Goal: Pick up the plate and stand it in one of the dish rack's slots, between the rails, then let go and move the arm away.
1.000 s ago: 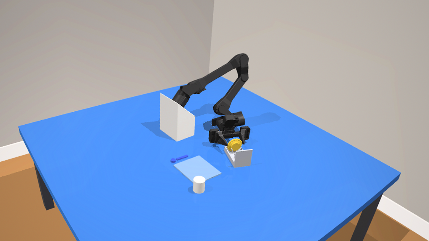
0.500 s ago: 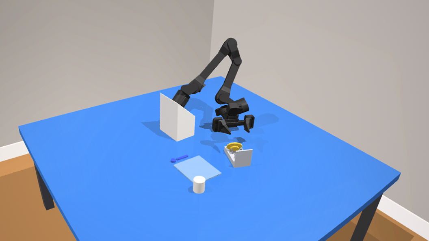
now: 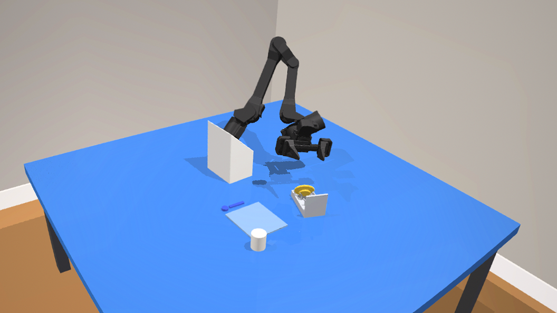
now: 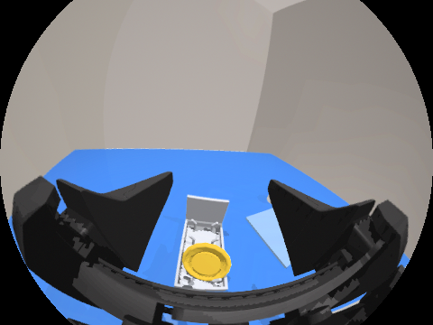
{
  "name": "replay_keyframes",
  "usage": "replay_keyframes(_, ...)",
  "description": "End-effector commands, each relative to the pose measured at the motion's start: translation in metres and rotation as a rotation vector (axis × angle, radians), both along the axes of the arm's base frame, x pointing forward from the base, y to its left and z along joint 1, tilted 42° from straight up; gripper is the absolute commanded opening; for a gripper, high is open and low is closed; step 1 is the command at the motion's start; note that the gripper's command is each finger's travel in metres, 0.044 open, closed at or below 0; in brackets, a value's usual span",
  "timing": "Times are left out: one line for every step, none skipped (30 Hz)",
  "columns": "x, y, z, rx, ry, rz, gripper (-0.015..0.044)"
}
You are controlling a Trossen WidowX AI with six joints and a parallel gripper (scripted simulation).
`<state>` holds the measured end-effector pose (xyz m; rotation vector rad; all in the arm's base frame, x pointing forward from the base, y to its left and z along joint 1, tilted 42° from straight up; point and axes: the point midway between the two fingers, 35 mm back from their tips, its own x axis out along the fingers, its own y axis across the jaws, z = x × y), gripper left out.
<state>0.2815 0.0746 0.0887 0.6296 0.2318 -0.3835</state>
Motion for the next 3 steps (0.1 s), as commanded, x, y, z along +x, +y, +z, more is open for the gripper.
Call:
replay_keyframes(0.0078, -0.0055, -0.0056, -0.07, 0.075, 0.016, 0.04)
replay_keyframes(0.0098, -0.0074, -0.008, -0.091, 0.1, 0.021, 0.04)
replay_keyframes(0.0118, -0.0095, -0.0104, -0.112, 0.125, 0.026, 0.04)
